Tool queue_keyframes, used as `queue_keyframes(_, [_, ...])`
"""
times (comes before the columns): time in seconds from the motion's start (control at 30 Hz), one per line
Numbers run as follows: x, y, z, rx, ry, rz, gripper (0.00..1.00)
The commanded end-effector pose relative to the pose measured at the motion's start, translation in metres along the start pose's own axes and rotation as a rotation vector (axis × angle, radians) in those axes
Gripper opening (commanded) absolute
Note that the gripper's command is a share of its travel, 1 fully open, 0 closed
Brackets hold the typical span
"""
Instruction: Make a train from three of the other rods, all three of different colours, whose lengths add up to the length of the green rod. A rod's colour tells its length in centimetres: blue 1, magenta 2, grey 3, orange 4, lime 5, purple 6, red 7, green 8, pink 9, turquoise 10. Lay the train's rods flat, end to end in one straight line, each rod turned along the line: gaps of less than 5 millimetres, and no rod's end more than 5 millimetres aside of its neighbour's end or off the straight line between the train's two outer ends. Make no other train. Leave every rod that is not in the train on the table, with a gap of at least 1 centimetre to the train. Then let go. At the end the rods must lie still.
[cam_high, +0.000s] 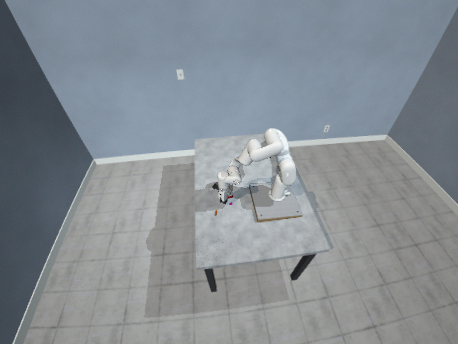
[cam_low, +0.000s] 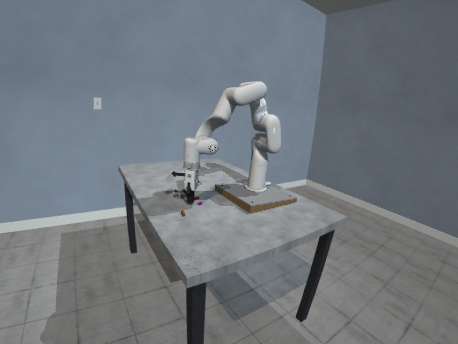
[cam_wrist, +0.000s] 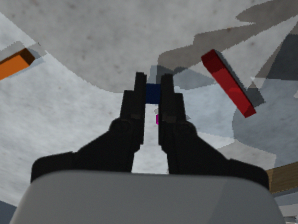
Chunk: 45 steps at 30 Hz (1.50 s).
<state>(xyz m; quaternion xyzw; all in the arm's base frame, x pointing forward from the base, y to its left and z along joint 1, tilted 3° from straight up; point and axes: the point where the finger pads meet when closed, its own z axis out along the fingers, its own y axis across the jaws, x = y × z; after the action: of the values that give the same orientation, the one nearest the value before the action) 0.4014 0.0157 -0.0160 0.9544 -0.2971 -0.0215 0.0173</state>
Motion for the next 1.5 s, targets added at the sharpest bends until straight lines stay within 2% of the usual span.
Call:
queue_keyframes(0.0, [0.001,-0.001,-0.001,0.002,0.003,0.0,0.04])
queue_keyframes(0.6, [0.001,-0.001,0.011,0.002,0.003,0.0,0.04])
queue_keyframes(1.47, [0.001,-0.001,0.011,0.002,0.003,0.0,0.04])
